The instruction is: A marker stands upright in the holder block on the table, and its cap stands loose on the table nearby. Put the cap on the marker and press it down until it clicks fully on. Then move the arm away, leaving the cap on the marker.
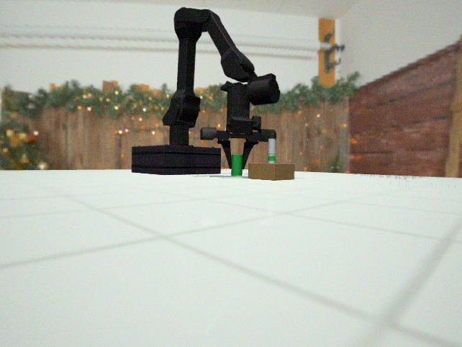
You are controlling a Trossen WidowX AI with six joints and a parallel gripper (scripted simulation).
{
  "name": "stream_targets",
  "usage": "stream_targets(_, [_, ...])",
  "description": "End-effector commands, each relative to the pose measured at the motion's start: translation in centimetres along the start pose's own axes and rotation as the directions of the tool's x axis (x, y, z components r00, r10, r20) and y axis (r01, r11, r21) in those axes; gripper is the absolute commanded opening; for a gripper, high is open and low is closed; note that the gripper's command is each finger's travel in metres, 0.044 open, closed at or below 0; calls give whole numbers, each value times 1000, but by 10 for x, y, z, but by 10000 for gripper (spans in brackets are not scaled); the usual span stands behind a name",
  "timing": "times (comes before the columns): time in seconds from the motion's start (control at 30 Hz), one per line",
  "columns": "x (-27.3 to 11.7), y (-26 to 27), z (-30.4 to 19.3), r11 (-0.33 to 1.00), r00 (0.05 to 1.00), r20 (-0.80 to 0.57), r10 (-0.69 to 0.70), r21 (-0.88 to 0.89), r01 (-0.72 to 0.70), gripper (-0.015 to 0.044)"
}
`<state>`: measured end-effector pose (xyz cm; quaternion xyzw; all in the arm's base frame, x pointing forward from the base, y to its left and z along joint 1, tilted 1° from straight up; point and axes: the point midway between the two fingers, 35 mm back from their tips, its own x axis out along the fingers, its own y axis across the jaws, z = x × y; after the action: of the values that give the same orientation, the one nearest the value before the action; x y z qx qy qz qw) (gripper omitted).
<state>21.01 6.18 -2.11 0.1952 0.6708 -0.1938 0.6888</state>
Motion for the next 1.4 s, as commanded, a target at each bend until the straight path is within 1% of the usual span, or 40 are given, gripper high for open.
stream_targets(0.0, [-10, 2, 2, 1000, 1000, 3, 7, -7, -7, 0])
stream_targets(0.57, [-55, 1, 1, 1000, 1000, 3, 8, -7, -8, 0])
stream_targets(1.37, [-84, 30, 32, 1000, 1000, 6, 11, -8, -11, 0])
